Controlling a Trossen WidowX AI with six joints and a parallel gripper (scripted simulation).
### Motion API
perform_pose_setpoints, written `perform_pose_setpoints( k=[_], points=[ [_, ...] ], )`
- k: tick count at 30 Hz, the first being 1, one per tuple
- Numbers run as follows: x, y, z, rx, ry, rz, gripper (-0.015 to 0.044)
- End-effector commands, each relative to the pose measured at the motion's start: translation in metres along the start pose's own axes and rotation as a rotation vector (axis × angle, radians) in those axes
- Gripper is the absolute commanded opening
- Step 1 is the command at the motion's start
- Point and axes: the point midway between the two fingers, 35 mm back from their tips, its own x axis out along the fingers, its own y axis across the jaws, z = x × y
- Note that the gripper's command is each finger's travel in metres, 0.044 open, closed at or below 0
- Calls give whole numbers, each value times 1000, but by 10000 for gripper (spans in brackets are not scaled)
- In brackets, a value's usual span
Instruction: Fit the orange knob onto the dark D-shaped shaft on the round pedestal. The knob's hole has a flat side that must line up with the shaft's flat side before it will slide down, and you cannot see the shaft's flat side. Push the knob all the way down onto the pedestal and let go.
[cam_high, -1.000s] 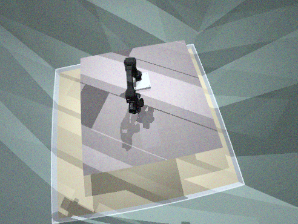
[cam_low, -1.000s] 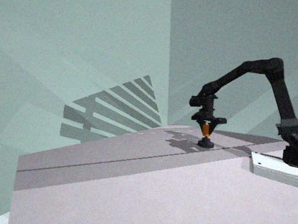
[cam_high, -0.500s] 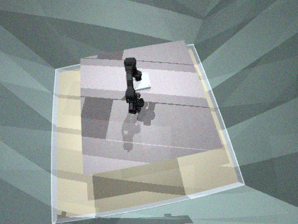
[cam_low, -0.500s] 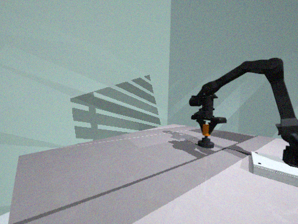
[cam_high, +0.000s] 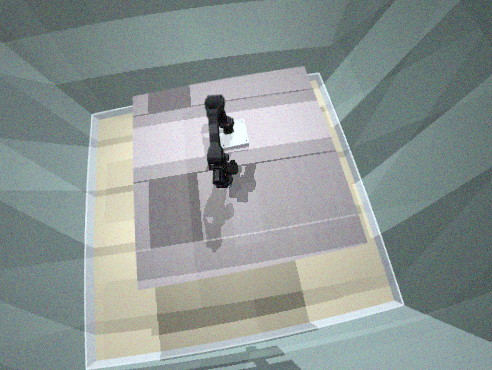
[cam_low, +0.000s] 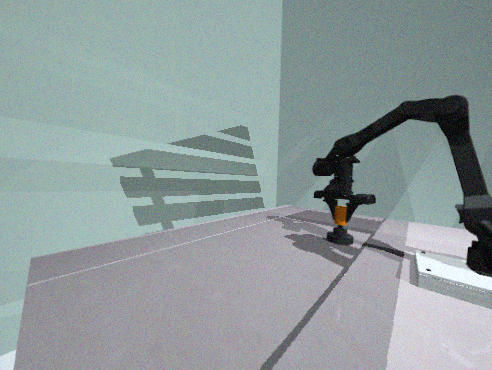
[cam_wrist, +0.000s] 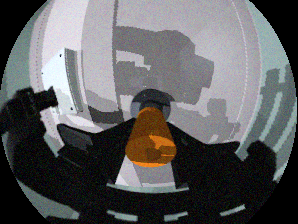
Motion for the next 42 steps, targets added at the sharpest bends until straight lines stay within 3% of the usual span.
perform_pose_setpoints(
  k=[1, 18, 25, 42],
  points=[
    [1, 0, 0, -7, 1, 1, 0],
    [-4, -2, 0, -15, 1, 0, 0],
    [-1, -1, 0, -216, 1, 1, 0],
    [1, -1, 0, -216, 1, 1, 0]
  ],
)
